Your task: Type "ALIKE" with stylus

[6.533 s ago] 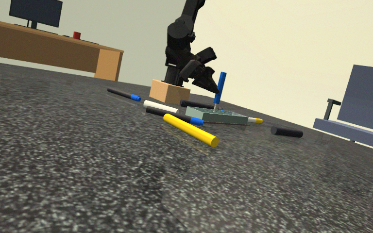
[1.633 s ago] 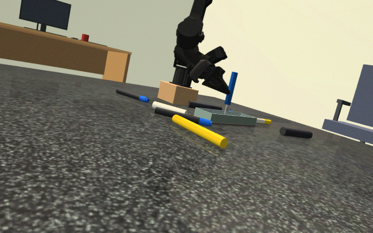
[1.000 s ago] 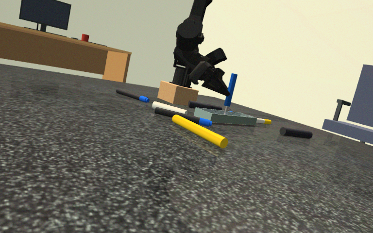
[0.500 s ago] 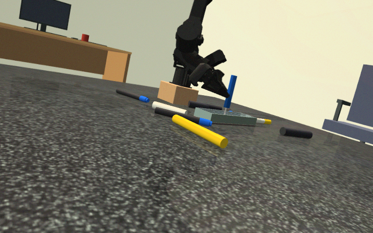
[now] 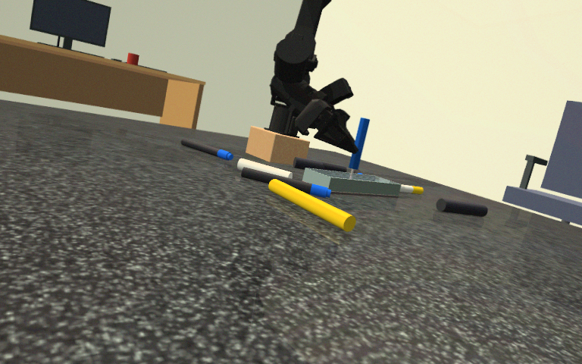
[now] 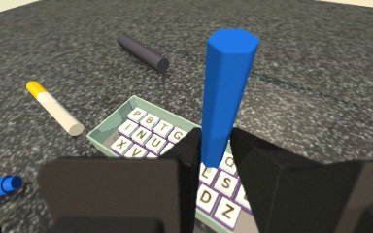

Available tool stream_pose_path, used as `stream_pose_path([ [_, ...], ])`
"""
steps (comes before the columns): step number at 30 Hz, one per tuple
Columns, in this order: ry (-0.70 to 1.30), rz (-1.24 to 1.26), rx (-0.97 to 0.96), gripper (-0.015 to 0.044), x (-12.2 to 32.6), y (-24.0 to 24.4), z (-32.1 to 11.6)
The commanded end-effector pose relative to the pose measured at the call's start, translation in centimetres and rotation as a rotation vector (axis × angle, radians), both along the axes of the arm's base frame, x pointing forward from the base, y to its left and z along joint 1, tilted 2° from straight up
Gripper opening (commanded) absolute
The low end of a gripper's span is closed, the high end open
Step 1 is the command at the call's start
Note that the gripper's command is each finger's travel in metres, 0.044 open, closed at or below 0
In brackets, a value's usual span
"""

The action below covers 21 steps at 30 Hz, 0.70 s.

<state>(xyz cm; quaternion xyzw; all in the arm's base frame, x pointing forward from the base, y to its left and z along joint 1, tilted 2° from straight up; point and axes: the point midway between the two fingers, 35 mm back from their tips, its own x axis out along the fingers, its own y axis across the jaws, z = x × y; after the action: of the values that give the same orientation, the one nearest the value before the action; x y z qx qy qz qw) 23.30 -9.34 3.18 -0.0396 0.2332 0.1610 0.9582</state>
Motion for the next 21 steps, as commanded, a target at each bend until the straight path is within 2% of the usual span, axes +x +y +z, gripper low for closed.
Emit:
stream_pose_path([
  [1,0.007,-0.004,0.005,0.0081,-0.1,0.1,0.0],
  [9,0.007,-0.004,0.005,0.0081,-0.1,0.0,0.4],
  [21,0.007,-0.004,0.004,0.0081,-0.2,0.0,3.7],
])
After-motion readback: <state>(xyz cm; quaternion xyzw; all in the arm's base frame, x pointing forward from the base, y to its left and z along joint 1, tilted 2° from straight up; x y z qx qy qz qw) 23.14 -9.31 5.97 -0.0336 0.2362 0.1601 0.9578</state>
